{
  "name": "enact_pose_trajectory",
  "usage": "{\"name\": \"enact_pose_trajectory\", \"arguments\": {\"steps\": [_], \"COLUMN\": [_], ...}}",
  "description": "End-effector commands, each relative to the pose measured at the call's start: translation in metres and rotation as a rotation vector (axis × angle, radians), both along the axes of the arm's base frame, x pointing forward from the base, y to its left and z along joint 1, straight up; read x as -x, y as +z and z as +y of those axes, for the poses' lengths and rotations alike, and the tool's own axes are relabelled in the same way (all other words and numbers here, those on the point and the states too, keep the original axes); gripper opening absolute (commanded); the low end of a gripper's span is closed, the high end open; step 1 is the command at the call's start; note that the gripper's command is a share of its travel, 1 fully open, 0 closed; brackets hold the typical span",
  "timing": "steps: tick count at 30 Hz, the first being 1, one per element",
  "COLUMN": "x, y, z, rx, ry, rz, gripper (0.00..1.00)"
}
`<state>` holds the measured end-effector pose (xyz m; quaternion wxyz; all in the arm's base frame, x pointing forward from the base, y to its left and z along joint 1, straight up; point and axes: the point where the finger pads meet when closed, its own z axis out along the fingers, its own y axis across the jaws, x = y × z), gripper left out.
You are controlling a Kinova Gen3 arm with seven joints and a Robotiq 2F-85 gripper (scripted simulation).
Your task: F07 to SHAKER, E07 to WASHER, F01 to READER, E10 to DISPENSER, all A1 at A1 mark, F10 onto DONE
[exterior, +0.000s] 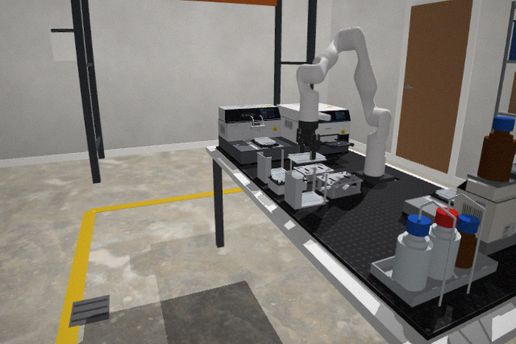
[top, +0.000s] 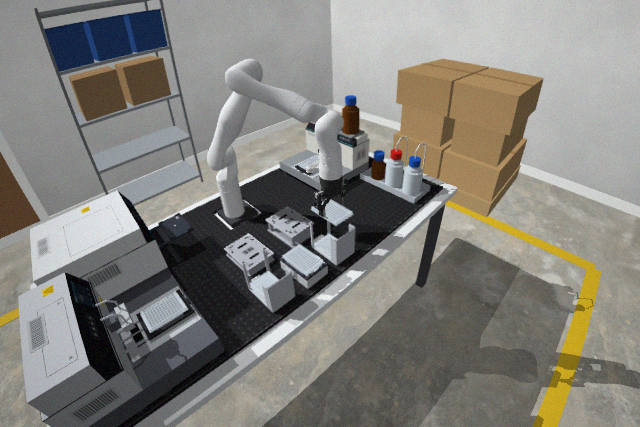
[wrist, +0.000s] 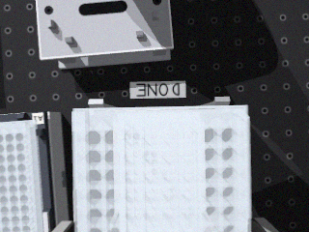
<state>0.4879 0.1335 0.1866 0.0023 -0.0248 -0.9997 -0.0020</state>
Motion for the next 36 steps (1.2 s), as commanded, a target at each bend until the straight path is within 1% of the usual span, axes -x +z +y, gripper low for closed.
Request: {"name": "enact_pose_trajectory", "arguments": {"steps": [1, 36], "x": [0.0, 0.0], "y": [-0.003, -0.044], "z": [0.0, 0.0], "rx": [-0.001, -0.001], "ry": [0.0, 0.0], "rz": [-0.003, -0.002], "gripper": [0.94, 0.94]}}
